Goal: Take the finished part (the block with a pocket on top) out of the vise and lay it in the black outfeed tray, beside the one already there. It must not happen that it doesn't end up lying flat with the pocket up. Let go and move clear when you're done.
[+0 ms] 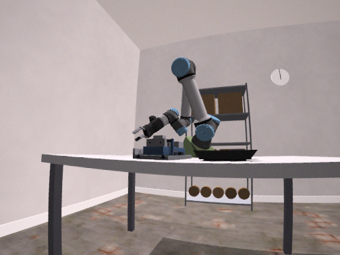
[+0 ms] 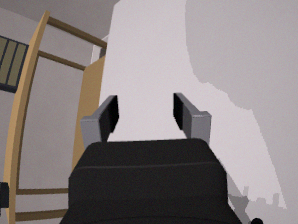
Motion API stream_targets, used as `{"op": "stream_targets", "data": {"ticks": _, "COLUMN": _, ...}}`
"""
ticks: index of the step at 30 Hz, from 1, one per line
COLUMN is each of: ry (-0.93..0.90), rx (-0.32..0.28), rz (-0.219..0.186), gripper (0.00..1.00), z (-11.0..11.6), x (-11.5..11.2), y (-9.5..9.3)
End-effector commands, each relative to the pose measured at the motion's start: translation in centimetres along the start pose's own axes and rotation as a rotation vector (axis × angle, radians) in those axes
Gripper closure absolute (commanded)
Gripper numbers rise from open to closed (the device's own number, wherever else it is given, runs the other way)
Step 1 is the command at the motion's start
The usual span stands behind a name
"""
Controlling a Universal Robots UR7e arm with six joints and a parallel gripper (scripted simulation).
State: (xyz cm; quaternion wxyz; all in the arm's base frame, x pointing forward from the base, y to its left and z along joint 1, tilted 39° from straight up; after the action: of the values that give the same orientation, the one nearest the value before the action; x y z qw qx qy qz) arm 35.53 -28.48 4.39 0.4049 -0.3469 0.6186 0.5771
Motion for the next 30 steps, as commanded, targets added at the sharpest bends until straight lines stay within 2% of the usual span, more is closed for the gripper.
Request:
{"op": "stream_targets", "data": {"ticks": 1, "ry": 0.001, "rx": 0.001, "rz": 0.0, "gripper": 0.0, "z": -0.03, "x": -0.02, "y": 0.02}}
{"op": "stream_targets", "data": {"ticks": 30, "ry": -0.003, "rx": -0.009, "rz": 0.01, "gripper": 0.0, "z": -0.3, "x": 0.06, "y": -0.32}}
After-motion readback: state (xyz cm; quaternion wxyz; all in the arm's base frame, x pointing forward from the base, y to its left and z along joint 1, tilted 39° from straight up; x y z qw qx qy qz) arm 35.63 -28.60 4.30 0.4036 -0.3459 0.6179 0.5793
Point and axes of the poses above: the point where the finger pads meet when closed, its own y axis back along the fingers, its own x axis across the jaws, z = x × y, the point moved 6 cm from there along y, back along the fingers, and after that the axes turned 14 degrees about y, right-handed, at the moved point
